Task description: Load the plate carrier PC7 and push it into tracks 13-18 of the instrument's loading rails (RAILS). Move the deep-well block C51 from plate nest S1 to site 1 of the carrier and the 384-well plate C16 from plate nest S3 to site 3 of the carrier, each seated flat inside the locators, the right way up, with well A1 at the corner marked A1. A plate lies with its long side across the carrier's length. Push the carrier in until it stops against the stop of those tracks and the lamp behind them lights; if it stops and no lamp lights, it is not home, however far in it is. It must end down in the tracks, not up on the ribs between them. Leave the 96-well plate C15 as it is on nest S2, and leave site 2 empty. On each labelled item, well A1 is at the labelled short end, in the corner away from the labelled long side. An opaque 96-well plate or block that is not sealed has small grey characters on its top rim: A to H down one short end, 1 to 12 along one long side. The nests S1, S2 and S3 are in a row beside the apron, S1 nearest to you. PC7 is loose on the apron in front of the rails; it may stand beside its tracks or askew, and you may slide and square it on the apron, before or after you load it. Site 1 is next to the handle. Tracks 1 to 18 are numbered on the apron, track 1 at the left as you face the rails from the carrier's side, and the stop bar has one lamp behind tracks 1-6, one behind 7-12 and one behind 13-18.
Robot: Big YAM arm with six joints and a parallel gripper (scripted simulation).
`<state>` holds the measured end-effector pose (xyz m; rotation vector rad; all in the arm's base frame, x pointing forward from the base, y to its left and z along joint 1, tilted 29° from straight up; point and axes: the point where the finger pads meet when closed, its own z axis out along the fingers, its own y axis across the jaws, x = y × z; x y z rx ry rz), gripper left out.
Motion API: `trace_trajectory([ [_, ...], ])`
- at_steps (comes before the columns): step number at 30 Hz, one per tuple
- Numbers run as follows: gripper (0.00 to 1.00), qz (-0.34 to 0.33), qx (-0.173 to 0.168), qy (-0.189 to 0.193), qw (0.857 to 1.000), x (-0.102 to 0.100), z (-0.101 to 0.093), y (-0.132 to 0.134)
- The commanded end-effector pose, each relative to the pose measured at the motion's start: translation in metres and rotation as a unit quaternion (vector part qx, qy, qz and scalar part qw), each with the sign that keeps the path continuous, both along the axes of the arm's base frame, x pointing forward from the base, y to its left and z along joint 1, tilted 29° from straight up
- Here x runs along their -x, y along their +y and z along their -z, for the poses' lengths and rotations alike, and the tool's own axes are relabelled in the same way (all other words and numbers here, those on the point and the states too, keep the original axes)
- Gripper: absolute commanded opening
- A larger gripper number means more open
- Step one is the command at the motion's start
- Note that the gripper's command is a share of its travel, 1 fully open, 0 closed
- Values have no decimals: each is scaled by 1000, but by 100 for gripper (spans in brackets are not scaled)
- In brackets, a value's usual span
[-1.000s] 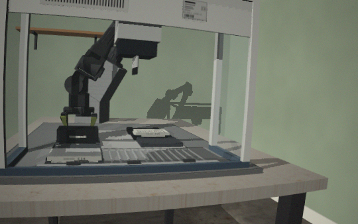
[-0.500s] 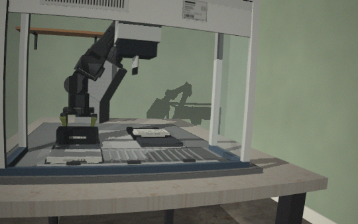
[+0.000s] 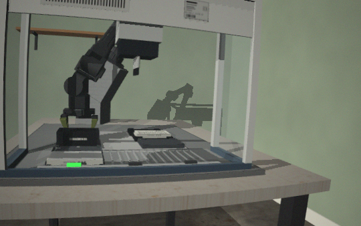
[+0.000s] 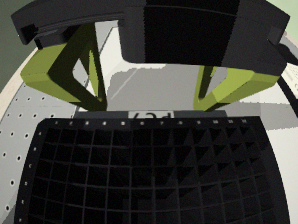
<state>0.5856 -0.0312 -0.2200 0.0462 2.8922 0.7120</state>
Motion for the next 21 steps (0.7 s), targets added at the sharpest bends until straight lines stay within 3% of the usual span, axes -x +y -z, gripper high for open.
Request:
trace_trajectory([
  [1, 80, 8, 9, -32, 999, -44, -13, 2],
  [9, 80, 9, 9, -34, 999, -53, -15, 1],
  [10, 80, 8, 11, -41, 999, -15, -21, -1],
  [21, 80, 14, 12, -43, 999, 0, -17, -12],
])
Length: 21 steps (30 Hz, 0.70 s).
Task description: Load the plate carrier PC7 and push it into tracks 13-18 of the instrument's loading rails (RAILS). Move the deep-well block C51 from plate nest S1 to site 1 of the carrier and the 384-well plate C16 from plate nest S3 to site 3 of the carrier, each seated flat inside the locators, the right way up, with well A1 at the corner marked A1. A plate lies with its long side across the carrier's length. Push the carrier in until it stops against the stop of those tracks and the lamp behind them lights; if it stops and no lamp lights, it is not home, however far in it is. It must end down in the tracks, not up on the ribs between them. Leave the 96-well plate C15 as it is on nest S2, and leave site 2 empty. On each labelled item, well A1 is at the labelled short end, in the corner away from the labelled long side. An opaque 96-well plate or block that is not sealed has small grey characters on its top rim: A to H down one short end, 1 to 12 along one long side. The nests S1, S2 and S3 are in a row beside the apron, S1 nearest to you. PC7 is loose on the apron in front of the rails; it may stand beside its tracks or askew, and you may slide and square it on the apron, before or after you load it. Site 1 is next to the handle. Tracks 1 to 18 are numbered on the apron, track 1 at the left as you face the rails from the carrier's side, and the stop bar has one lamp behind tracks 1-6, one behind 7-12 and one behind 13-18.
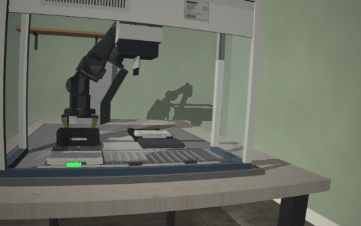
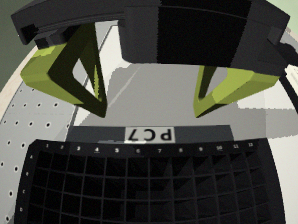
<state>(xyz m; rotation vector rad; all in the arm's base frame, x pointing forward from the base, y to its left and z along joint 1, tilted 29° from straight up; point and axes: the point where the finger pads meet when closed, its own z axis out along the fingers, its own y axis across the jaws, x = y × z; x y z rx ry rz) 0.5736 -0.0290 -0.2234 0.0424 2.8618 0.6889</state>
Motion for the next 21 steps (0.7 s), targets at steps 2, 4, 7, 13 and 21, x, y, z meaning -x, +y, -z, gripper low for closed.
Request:
trace_trajectory([
  [2, 80, 11, 7, -27, 1000, -8, -20, -16],
  [4, 80, 12, 7, -27, 1000, -5, -19, -18],
  [7, 80, 10, 7, -28, 1000, -1, -18, -18],
  [13, 80, 9, 4, -17, 1000, 9, -34, -25],
  [21, 80, 9, 4, -17, 1000, 18, -62, -39],
])
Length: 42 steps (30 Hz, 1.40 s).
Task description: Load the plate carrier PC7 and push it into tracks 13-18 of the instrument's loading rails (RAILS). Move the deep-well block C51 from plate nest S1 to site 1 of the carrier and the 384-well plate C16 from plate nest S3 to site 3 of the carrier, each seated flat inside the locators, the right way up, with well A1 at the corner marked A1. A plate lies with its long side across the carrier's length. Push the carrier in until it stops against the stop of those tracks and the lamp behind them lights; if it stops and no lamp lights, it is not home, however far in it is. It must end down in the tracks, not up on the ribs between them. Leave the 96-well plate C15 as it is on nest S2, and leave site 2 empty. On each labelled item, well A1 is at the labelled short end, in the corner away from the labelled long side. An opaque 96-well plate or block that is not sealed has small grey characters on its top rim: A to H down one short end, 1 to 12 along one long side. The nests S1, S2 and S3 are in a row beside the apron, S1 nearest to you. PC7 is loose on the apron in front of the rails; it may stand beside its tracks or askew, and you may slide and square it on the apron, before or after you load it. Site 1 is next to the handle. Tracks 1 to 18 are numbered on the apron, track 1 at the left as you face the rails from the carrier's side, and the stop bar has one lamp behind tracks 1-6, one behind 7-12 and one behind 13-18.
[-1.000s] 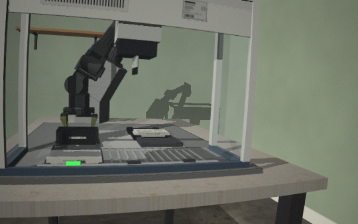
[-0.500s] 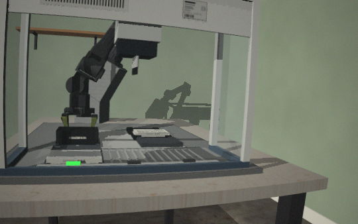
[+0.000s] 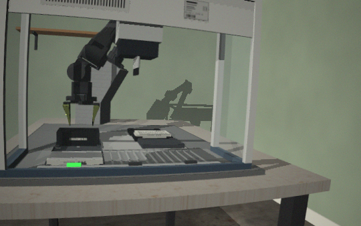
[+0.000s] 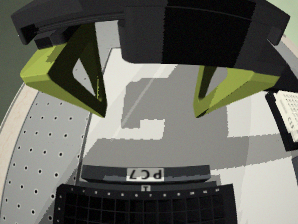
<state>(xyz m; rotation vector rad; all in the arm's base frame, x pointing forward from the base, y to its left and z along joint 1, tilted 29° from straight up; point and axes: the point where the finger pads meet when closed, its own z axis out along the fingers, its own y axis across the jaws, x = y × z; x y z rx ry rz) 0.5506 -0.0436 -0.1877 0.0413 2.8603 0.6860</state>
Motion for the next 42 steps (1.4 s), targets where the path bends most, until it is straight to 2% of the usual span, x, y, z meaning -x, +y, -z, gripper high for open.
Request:
trace_trajectory([
  [1, 80, 9, 3, -16, 1000, -4, -30, -26],
  [4, 80, 9, 3, -16, 1000, -3, -33, -28],
  [17, 80, 9, 4, -16, 1000, 12, -77, -50],
  [21, 80, 9, 5, -19, 1000, 8, -79, -52],
  [22, 100, 33, -1, -7, 999, 10, -85, -54],
  [26, 100, 85, -12, 15, 996, 10, -111, -67],
  [29, 100, 85, -9, 3, 996, 2, -137, -80],
  [32, 100, 76, -5, -2, 997, 5, -153, -88],
  [35, 100, 77, -7, 2, 997, 6, -149, -87],
  [36, 100, 91, -10, -1, 996, 19, -144, -84],
  [38, 100, 91, -10, -1, 996, 19, -144, -84],
  [42, 100, 115, -7, -49, 992, 23, -158, -91],
])
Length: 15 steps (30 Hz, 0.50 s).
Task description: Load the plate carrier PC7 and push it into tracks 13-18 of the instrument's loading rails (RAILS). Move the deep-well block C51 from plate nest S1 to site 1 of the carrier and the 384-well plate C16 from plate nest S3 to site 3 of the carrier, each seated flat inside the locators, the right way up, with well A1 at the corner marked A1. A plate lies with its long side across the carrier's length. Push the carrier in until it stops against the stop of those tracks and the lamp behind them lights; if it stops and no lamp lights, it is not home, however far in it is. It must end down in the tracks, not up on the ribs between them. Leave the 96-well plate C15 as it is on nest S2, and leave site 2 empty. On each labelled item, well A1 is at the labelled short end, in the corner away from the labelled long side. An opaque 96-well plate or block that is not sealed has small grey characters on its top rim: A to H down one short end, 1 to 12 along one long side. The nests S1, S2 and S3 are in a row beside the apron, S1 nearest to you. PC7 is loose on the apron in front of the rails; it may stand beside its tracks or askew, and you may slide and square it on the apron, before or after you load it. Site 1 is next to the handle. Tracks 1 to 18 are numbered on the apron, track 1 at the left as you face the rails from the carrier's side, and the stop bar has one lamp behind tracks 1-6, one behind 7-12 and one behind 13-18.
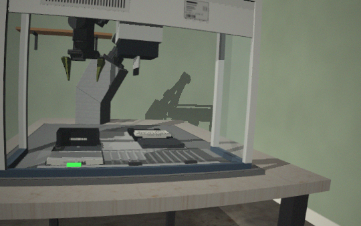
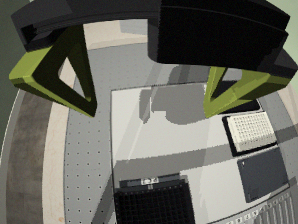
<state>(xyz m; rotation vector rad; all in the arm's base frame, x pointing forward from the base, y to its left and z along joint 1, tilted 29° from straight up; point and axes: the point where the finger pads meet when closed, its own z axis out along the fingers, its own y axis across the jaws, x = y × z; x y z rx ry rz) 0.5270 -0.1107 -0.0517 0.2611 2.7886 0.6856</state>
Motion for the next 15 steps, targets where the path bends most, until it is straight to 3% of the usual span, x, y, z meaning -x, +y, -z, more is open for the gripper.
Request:
trace_trajectory([
  [1, 100, 42, 10, -48, 998, 0, -26, -25],
  [11, 100, 102, 27, -164, 981, 10, -61, -42],
  [15, 100, 114, 30, -187, 975, 12, -68, -46],
])
